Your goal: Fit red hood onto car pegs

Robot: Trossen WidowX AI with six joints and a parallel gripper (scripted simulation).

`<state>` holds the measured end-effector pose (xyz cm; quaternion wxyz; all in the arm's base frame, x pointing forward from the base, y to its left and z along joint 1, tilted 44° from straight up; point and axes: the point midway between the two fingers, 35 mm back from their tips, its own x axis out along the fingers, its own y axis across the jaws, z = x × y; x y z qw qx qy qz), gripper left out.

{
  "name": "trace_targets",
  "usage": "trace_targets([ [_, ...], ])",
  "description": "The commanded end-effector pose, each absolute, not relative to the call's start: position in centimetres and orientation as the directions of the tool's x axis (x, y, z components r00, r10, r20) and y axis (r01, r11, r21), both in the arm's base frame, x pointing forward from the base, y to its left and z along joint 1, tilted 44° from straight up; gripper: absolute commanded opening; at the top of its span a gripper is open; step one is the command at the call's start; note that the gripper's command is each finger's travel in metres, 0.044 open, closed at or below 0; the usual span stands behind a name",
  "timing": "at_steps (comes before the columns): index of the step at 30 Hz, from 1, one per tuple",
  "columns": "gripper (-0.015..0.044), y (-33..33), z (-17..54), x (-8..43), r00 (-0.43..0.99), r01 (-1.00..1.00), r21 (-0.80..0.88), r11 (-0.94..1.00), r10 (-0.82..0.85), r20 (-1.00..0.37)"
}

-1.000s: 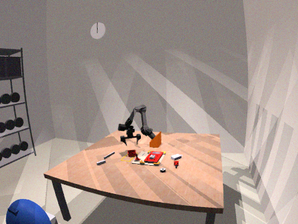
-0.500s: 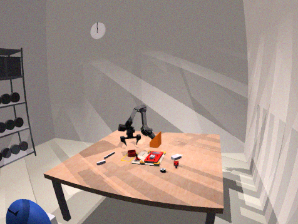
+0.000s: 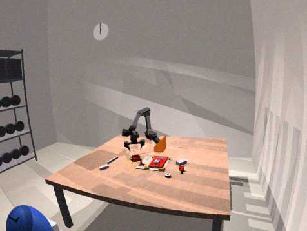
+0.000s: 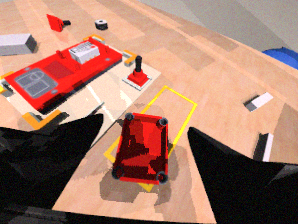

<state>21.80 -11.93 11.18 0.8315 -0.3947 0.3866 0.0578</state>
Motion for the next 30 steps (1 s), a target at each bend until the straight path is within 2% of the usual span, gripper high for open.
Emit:
trace_targets([
  [1,0.0440,-12.1,10.8,21.8,0.691,-0.407,-0.607,0.682,-0.205,-0.693],
  [30,0.0440,-13.4,9.7,21.7,0.693,-0.406,-0.611,0.680,-0.207,-0.690],
])
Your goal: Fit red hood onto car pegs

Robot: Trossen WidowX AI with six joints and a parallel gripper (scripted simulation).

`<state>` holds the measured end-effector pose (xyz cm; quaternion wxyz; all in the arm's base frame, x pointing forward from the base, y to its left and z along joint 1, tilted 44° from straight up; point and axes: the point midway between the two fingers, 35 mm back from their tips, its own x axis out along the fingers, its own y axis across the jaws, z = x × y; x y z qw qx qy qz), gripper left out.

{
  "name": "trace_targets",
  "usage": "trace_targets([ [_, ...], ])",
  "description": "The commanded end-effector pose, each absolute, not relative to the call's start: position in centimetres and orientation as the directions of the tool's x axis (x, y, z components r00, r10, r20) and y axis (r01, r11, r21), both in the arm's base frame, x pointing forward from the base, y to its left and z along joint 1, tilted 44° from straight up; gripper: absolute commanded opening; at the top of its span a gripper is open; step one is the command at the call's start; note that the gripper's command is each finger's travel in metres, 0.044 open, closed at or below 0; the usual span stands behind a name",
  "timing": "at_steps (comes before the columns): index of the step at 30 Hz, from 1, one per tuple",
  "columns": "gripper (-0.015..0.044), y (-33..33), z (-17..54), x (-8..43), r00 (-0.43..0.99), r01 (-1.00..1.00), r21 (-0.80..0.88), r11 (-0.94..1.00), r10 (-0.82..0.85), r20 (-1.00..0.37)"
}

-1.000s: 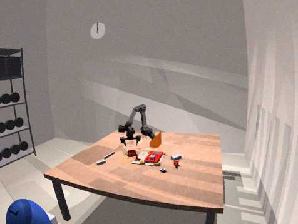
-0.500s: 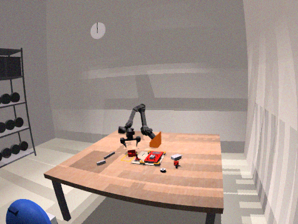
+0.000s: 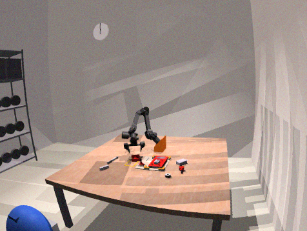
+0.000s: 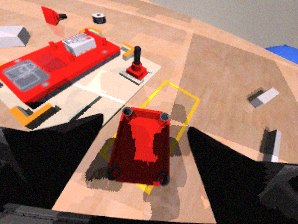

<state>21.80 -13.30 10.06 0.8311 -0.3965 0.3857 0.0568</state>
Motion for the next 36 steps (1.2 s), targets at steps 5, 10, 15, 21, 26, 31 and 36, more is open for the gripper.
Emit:
trace_targets([
  [5,0.0440,-13.6,9.5,21.7,0.694,-0.405,-0.612,0.679,-0.208,-0.690],
  [10,0.0440,-13.9,9.3,21.7,0.694,-0.405,-0.613,0.679,-0.208,-0.689],
  [15,0.0440,-14.1,9.1,21.6,0.695,-0.404,-0.613,0.679,-0.209,-0.688],
  [21,0.0440,-14.3,8.9,21.6,0.695,-0.403,-0.614,0.678,-0.209,-0.687],
  [26,0.0440,-14.5,8.7,21.5,0.696,-0.403,-0.615,0.678,-0.210,-0.687],
  [31,0.0440,-14.8,8.5,21.5,0.697,-0.402,-0.616,0.677,-0.211,-0.686],
  [36,0.0440,-15.0,8.3,21.4,0.698,-0.401,-0.617,0.677,-0.211,-0.685],
])
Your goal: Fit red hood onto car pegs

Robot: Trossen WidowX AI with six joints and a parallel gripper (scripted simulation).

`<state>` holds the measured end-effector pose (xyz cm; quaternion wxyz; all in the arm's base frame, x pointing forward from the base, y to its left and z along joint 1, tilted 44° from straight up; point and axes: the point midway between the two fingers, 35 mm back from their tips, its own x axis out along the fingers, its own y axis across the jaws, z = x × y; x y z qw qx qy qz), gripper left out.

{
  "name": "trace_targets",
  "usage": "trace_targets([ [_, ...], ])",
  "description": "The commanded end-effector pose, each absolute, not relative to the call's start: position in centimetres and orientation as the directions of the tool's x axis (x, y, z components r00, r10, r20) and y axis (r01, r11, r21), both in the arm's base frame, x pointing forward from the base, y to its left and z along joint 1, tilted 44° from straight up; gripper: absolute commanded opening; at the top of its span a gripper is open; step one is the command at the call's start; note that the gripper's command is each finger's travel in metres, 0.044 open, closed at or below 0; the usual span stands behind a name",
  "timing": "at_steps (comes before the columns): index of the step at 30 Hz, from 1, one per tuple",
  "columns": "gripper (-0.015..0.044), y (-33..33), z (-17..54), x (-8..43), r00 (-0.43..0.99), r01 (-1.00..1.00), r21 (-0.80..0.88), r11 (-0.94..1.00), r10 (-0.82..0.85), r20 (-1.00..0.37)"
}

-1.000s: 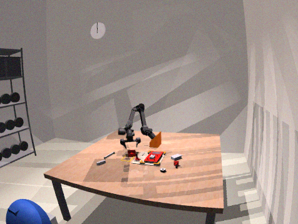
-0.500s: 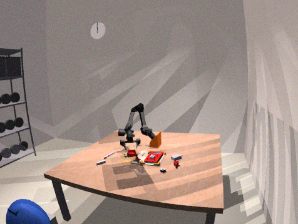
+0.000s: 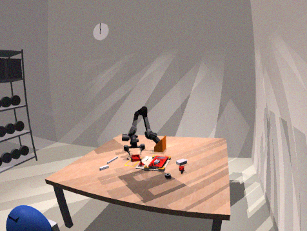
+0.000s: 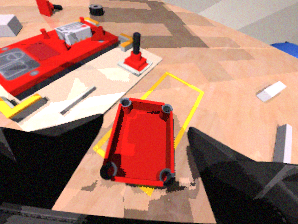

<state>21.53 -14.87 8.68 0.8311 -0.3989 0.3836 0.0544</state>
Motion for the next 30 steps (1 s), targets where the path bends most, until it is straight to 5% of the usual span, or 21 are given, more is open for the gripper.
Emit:
trace_targets([
  [1,0.0440,-15.01,8.30,21.43,0.698,-0.401,-0.618,0.677,-0.211,-0.685],
  [30,0.0440,-15.96,7.34,21.30,0.698,-0.401,-0.618,0.676,-0.212,-0.684],
])
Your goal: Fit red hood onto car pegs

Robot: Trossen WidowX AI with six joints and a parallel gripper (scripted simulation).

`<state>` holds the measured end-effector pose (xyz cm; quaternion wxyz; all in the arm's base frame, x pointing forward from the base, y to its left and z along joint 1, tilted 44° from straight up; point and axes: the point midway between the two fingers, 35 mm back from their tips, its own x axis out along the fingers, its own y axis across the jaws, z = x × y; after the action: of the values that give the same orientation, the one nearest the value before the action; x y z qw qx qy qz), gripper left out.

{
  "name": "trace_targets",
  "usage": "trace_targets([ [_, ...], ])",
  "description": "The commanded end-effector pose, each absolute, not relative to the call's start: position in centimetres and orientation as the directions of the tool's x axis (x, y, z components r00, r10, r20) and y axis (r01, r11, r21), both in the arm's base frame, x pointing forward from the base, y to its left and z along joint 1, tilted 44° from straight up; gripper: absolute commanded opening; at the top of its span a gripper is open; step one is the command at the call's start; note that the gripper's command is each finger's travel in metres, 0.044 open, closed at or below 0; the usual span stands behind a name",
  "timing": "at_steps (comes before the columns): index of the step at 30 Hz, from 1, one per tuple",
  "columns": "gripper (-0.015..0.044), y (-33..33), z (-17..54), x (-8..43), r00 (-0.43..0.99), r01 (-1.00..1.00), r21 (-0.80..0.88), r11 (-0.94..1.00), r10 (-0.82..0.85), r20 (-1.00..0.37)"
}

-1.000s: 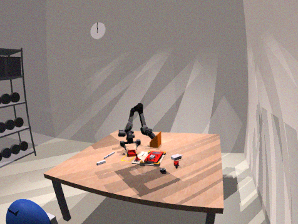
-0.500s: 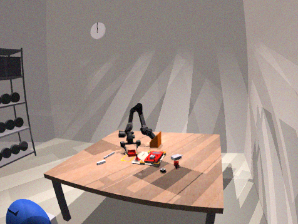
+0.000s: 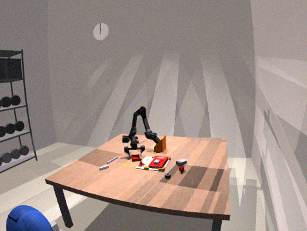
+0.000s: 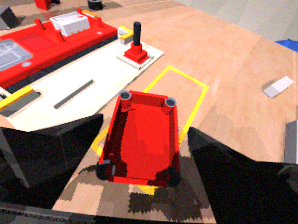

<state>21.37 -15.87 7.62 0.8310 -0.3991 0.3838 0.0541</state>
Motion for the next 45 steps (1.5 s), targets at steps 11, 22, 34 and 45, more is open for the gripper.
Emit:
trace_targets([
  [11,0.0440,-16.3,6.9,21.2,0.698,-0.401,-0.619,0.676,-0.212,-0.684],
  [22,0.0335,-16.5,7.0,21.3,0.699,-0.397,-0.622,0.675,-0.217,-0.681],
  [34,0.0196,-16.3,7.1,21.3,0.699,-0.397,-0.621,0.675,-0.216,-0.682],
  [45,0.0000,-14.5,9.1,21.9,0.698,-0.400,-0.618,0.676,-0.213,-0.684],
])
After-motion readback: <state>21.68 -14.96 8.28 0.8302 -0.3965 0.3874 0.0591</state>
